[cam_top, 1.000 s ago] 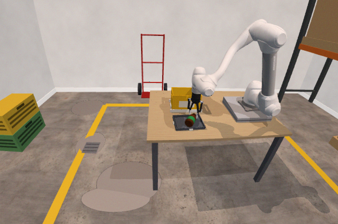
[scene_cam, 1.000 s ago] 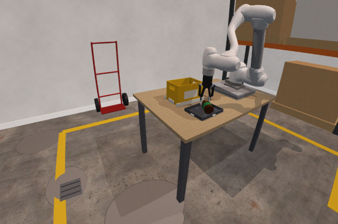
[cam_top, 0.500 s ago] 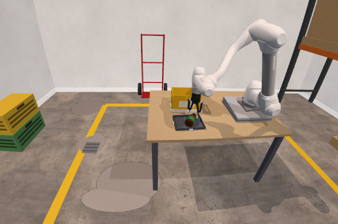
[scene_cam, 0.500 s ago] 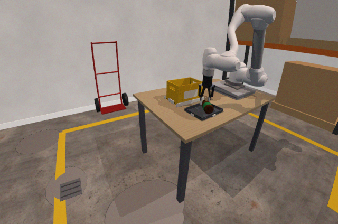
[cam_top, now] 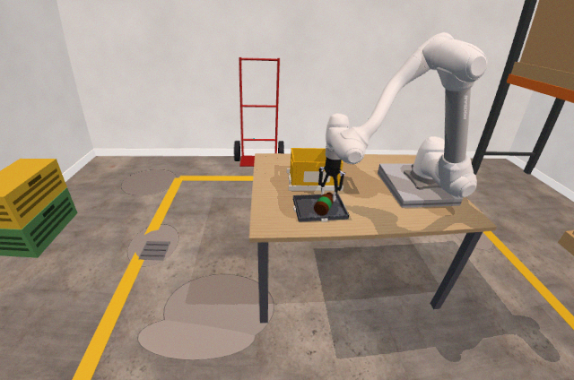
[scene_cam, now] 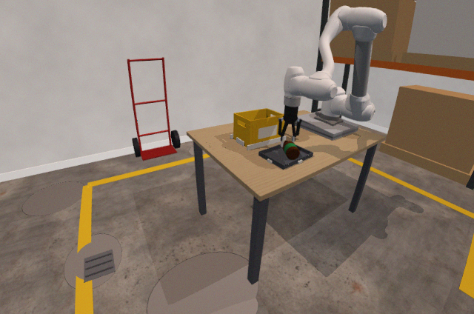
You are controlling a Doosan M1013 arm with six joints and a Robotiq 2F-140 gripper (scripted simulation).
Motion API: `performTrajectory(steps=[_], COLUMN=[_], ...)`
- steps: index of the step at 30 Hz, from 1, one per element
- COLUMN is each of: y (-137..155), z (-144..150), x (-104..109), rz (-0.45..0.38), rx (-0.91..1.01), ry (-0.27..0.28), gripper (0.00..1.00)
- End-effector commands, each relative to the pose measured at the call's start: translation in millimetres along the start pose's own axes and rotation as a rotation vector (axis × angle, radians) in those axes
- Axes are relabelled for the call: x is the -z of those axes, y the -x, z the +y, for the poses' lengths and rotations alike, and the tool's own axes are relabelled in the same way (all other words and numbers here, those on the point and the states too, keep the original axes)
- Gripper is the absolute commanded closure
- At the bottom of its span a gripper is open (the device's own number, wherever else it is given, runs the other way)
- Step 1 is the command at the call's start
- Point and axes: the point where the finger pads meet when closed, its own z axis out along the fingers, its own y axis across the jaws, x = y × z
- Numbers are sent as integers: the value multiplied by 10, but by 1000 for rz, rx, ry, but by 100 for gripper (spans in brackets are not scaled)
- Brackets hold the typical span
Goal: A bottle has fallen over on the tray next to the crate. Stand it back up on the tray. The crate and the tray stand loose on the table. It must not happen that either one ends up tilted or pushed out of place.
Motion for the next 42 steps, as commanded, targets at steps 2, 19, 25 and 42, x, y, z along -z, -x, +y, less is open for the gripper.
performTrajectory(steps=[2,19,25,42], y=[-27,-27,-27,-27], z=[-31,-31,-31,-31], x=[-26,-26,-26,-26], rz=[3,3,3,3], rx=[4,4,4,4], ry=[-1,-1,-1,-1], gripper=[56,90,90,90])
